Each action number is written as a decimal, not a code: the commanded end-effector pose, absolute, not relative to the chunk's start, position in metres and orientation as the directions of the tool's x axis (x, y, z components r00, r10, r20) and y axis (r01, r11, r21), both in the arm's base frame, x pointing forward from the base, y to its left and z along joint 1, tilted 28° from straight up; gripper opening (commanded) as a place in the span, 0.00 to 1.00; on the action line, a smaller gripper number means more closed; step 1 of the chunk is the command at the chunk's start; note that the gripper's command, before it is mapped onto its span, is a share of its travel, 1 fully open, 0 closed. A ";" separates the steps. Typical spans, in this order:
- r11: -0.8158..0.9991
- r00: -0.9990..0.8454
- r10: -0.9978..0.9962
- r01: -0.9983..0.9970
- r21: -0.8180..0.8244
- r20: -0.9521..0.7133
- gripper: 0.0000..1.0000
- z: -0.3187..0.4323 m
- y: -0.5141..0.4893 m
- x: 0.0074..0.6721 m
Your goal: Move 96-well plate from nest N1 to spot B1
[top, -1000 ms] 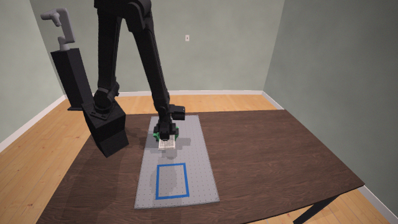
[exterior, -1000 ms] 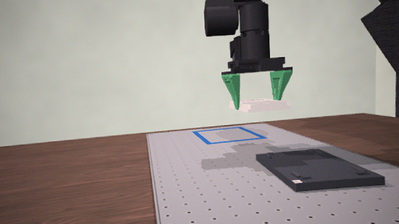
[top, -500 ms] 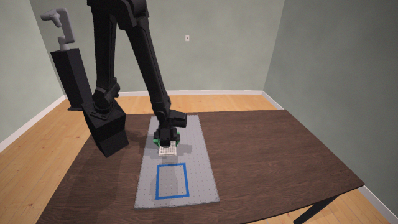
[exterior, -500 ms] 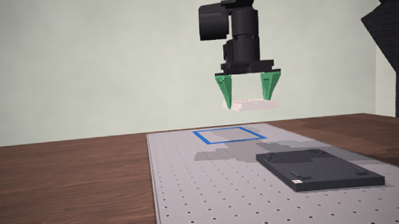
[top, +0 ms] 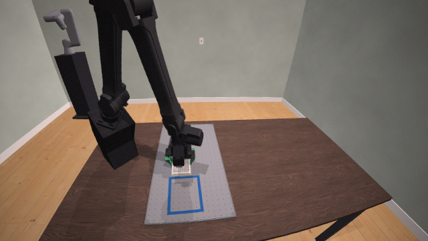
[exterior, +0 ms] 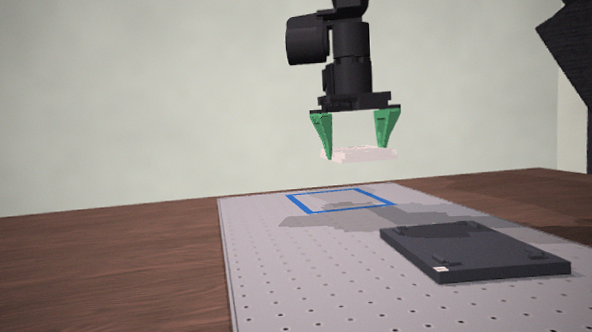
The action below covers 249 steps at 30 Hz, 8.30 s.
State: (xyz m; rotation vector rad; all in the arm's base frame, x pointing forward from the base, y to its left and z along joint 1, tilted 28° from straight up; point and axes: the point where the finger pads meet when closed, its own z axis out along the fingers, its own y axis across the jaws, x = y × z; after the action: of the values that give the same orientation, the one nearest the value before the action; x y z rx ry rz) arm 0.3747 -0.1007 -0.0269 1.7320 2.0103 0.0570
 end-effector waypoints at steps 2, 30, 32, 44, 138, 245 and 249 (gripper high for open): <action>0.217 -0.087 0.933 0.910 0.353 -0.350 0.00 -0.008 -0.118 0.386; 0.215 -0.096 0.935 0.920 0.329 -0.342 0.00 0.008 -0.194 0.396; 0.215 -0.096 0.935 0.920 0.329 -0.343 0.00 0.010 -0.200 0.397; 0.228 -0.112 0.934 0.919 0.322 -0.341 0.00 0.007 -0.192 0.393; 0.217 -0.092 0.933 0.915 0.340 -0.347 0.00 -0.047 -0.216 0.422; 0.220 -0.096 0.933 0.914 0.339 -0.346 1.00 -0.038 -0.211 0.419; 0.218 -0.092 0.934 0.913 0.345 -0.346 1.00 -0.027 -0.207 0.418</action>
State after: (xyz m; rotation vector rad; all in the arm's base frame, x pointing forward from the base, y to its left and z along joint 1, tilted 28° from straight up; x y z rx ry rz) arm 0.4122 -0.2109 -0.0461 1.7148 2.0289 0.0439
